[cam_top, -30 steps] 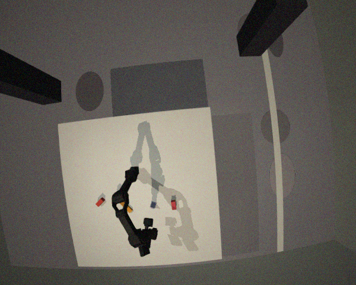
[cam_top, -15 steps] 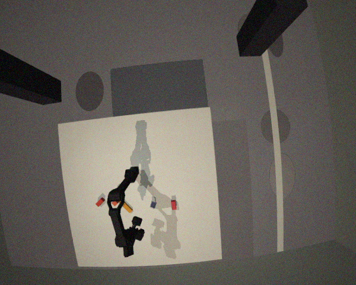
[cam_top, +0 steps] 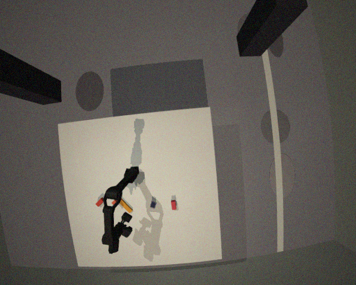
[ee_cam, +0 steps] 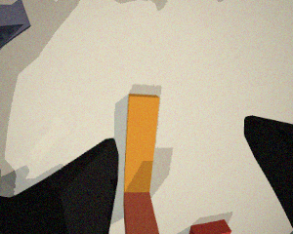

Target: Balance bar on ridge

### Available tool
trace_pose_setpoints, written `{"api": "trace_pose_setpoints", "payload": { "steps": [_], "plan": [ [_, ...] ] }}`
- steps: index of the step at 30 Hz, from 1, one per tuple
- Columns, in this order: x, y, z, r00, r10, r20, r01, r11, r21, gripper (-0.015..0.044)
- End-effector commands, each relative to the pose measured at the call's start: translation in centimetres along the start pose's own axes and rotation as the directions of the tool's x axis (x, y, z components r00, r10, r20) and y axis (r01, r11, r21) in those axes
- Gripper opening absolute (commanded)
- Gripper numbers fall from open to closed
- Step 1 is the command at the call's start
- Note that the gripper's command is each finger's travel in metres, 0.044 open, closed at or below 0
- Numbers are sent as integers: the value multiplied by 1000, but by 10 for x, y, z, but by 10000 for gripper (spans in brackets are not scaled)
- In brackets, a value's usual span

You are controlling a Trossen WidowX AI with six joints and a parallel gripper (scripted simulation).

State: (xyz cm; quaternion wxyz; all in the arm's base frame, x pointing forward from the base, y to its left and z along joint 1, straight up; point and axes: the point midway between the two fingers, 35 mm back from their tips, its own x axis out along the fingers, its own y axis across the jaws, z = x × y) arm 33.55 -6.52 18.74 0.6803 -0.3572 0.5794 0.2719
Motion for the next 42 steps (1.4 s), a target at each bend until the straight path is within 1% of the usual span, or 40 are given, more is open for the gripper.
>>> {"api": "trace_pose_setpoints", "payload": {
  "steps": [1, 13, 18, 21, 36, 42],
  "plan": [
    [-3, 3, -19, 999, 30, -18, -29, 998, 59, 315],
    [-15, 17, -81, 988, 138, -66, -118, 962, 245, 315],
    [-12, 18, -85, 987, 144, -67, -123, 959, 255, 315],
    [0, 18, -85, 987, 144, -67, -122, 959, 255, 315],
    [99, 34, -92, 987, 144, -67, -123, 959, 255, 315],
    [104, 36, -93, 987, 144, -67, -123, 959, 255, 315]
  ]
}}
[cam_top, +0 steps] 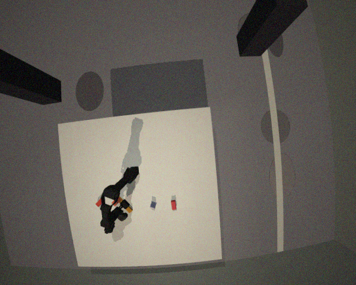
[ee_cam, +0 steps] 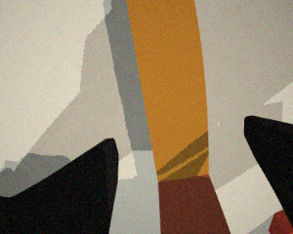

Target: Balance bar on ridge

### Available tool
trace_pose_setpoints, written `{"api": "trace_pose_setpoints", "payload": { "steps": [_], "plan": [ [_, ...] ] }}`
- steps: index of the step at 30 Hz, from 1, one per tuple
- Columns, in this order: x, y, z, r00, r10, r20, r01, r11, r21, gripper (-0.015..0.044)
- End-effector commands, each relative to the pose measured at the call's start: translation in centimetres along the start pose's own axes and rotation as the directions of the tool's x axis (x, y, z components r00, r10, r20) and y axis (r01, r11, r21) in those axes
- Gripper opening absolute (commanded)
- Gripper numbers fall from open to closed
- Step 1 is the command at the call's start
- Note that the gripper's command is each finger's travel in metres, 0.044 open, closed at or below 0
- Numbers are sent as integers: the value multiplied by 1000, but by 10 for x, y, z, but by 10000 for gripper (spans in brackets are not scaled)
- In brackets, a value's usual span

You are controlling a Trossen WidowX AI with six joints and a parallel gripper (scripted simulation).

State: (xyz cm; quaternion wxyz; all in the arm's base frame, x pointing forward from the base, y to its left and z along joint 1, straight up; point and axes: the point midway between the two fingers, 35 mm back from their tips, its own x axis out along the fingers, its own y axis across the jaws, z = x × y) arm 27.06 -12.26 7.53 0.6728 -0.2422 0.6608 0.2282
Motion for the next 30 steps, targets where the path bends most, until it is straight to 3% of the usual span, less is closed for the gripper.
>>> {"api": "trace_pose_setpoints", "payload": {
  "steps": [1, 30],
  "plan": [
    [3, 0, 0, 1000, -1, 3, 0, 1000, 6, 315],
    [28, 0, 0, 1000, 0, 3, 0, 1000, 6, 315]
  ]
}}
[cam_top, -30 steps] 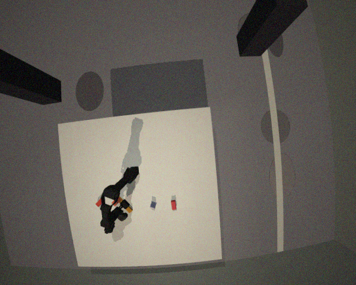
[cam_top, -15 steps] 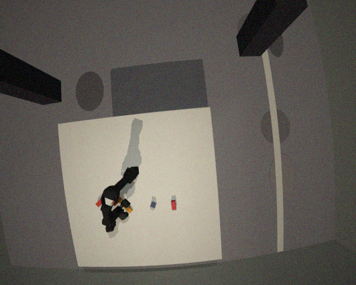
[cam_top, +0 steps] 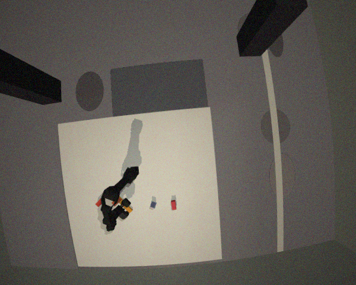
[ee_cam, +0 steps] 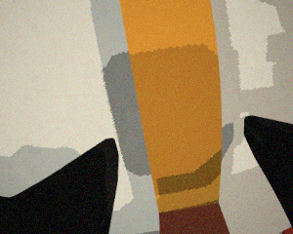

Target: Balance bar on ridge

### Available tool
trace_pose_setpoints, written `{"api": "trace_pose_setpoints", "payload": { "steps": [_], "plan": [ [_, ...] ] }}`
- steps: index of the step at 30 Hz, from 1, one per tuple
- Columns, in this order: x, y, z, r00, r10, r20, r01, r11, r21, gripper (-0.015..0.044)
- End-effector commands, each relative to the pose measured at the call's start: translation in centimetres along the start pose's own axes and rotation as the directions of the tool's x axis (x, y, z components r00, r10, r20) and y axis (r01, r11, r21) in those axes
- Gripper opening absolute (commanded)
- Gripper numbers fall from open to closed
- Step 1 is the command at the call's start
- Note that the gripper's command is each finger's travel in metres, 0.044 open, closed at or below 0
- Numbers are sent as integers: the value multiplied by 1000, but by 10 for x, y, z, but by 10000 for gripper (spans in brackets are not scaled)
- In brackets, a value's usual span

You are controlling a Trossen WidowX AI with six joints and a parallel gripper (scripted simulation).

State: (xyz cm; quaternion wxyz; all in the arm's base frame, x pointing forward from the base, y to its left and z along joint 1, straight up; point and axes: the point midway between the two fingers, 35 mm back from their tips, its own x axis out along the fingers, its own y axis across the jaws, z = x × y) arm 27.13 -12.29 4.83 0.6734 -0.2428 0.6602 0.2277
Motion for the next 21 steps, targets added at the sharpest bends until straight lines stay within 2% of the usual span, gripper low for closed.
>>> {"api": "trace_pose_setpoints", "payload": {
  "steps": [1, 7, 13, 18, 21],
  "plan": [
    [1, 0, 0, 1000, 2, 2, -2, 1000, 6, 315],
    [0, 0, 0, 1000, 0, 0, 0, 1000, 0, 157],
    [0, 0, 0, 1000, 0, 0, 0, 1000, 0, 117],
    [-9, -2, 1, 1000, 0, 0, 0, 1000, 1, 0],
    [-16, -3, 1, 1000, 0, 0, 0, 1000, 1, 0]
  ]
}}
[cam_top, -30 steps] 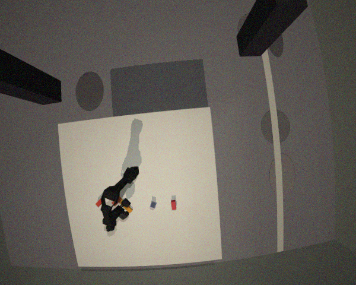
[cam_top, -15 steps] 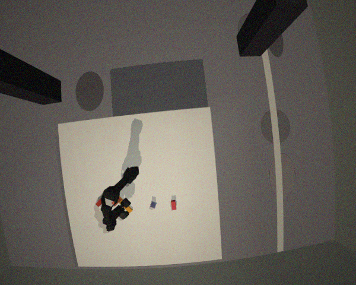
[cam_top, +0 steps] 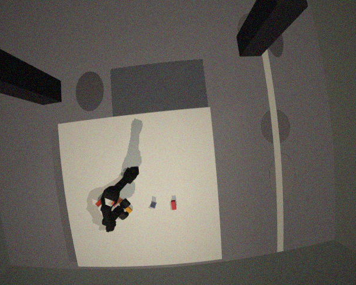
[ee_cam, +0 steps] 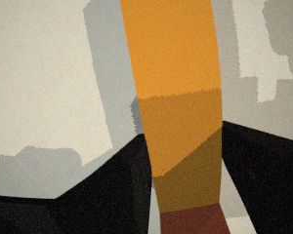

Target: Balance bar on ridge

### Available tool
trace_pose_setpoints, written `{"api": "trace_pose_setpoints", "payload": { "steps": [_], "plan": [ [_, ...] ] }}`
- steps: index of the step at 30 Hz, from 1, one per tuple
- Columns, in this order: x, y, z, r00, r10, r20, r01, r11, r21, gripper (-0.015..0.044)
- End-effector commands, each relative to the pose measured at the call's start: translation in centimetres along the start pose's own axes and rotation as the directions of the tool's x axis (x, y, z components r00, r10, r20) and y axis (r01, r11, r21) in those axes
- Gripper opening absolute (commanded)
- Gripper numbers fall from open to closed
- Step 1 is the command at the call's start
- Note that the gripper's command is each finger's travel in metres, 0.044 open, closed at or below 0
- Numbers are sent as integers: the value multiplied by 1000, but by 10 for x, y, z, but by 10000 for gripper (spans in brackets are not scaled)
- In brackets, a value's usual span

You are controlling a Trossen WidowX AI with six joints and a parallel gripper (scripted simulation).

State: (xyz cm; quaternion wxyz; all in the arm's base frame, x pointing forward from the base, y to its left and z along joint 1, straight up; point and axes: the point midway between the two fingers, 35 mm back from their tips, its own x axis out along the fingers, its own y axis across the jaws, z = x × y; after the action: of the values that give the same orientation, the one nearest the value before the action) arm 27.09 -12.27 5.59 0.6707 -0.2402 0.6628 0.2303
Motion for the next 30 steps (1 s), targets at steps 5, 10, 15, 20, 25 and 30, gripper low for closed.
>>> {"api": "trace_pose_setpoints", "payload": {
  "steps": [5, 10, 15, 20, 25, 30],
  "plan": [
    [-21, -4, 2, 1000, -9, 5, 9, 1000, 2, 0],
    [-34, -5, 2, 1000, -9, 6, 9, 1000, 3, 0],
    [-47, -5, 2, 1000, -9, 6, 9, 1000, 4, 0],
    [-60, -4, 2, 1000, -9, 6, 9, 1000, 4, 0],
    [-73, -3, 2, 1000, -9, 6, 9, 1000, 5, 0],
    [-86, -1, 1, 1000, -8, 7, 8, 1000, 6, 0]
  ]
}}
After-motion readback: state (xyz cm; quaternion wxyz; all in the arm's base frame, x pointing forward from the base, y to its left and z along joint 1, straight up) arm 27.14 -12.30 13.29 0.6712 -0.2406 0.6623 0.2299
